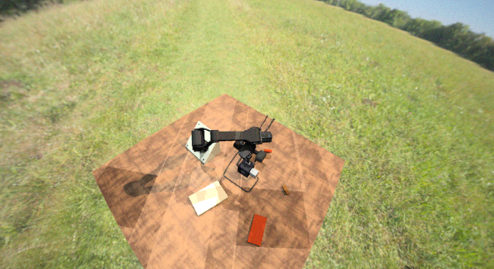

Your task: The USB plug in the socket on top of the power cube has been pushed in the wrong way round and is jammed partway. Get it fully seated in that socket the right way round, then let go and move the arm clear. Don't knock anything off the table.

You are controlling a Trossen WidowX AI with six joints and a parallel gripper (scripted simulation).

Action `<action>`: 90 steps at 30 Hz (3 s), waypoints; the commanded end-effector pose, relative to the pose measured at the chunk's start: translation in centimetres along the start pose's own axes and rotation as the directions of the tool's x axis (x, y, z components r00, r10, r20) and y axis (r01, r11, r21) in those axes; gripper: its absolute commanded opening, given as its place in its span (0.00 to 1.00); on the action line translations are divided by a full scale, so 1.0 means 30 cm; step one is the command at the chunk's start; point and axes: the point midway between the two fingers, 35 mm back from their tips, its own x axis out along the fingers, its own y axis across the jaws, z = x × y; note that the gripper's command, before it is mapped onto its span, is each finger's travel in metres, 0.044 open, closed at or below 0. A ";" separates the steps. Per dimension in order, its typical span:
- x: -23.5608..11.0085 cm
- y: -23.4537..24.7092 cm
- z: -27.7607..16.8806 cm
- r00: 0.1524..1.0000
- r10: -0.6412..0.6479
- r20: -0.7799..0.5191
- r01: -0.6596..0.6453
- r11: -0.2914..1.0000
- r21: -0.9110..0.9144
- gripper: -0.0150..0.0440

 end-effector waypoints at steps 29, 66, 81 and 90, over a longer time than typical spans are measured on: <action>0.088 -0.006 0.001 1.000 -0.006 0.010 0.006 1.000 -0.008 1.00; 0.082 -0.003 0.002 1.000 -0.004 0.004 0.004 1.000 0.001 0.25; 0.050 -0.003 0.001 1.000 -0.004 0.004 0.004 1.000 0.001 0.25; 0.030 -0.003 0.001 1.000 -0.004 0.004 0.004 1.000 0.001 0.25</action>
